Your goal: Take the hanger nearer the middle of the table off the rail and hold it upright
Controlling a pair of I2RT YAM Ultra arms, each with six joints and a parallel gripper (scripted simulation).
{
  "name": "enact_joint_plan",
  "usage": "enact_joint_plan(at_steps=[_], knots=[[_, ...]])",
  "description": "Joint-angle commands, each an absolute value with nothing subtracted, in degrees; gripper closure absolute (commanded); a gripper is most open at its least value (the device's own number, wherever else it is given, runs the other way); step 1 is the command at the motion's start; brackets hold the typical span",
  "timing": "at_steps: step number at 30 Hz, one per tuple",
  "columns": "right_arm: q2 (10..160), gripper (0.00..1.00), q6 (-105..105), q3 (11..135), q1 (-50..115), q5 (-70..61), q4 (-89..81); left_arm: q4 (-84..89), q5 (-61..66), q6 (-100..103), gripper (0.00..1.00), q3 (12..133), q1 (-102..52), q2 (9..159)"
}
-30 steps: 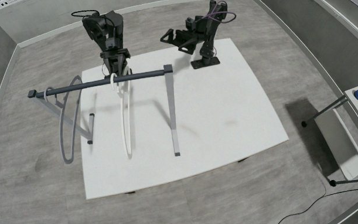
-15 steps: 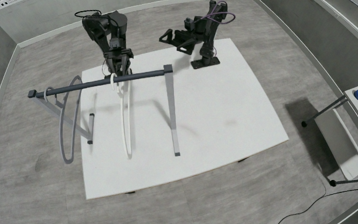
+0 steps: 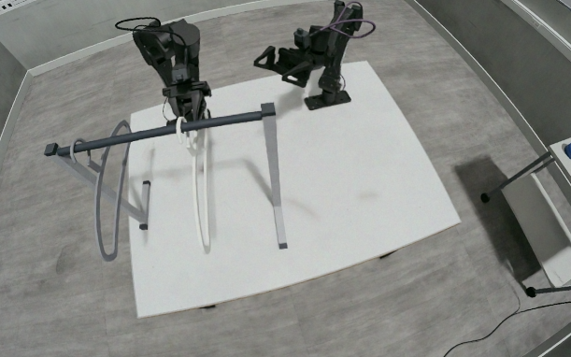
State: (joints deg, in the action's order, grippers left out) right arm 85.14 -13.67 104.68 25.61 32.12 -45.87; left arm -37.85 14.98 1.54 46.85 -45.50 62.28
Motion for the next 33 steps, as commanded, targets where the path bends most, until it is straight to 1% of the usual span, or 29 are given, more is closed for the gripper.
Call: enact_joint_plan(at_steps=[1,9,18,31,33], knots=[[85.7,0.69,-13.0,106.5,24.7,31.4,-44.3,-38.9,15.1,1.3,0.0,49.1,-45.9,62.3],[86.8,0.69,-12.3,106.4,23.4,30.2,-42.7,-38.4,15.4,0.8,0.0,49.7,-45.9,62.3],[87.9,0.69,-11.9,106.4,22.4,29.3,-41.4,-33.1,15.9,-0.1,0.0,49.7,-45.9,62.4],[90.2,0.86,-11.0,107.2,20.6,27.6,-38.9,-29.3,16.0,-0.8,0.0,49.7,-45.9,62.3],[90.6,0.87,-10.9,107.3,20.3,27.3,-38.5,-29.5,16.0,-0.8,0.0,49.7,-45.9,62.3]])
